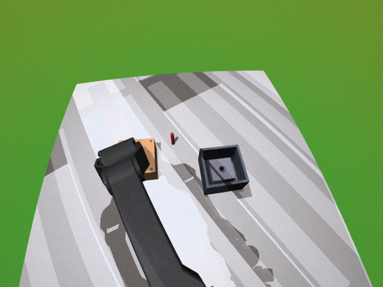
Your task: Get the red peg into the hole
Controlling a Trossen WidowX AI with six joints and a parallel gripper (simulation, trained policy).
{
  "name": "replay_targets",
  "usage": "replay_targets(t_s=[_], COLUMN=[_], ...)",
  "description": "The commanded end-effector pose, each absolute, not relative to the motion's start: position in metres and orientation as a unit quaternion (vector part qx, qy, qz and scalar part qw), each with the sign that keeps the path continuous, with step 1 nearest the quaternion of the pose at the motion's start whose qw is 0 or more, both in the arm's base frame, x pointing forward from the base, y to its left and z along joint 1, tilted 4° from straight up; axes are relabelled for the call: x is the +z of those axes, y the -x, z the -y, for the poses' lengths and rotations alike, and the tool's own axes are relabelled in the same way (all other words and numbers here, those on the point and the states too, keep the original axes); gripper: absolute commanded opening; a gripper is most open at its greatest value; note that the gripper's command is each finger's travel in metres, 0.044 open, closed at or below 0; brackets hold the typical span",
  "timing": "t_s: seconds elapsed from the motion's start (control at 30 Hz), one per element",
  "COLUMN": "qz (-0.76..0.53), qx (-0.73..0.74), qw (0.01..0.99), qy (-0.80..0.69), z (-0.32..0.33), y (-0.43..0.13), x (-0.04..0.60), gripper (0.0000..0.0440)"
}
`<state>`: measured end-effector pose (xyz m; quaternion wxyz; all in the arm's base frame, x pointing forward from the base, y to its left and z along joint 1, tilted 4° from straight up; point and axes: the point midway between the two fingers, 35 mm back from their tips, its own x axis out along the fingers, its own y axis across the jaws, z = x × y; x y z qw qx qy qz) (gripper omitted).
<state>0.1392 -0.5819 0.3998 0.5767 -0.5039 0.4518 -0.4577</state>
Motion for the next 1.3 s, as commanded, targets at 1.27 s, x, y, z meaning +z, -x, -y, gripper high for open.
replay_targets(t_s=[1.27], qz=[-0.424], qx=[-0.238], qw=[0.874], qy=[-0.008], z=[0.177], y=[-0.397], x=[0.268], gripper=[0.0440])
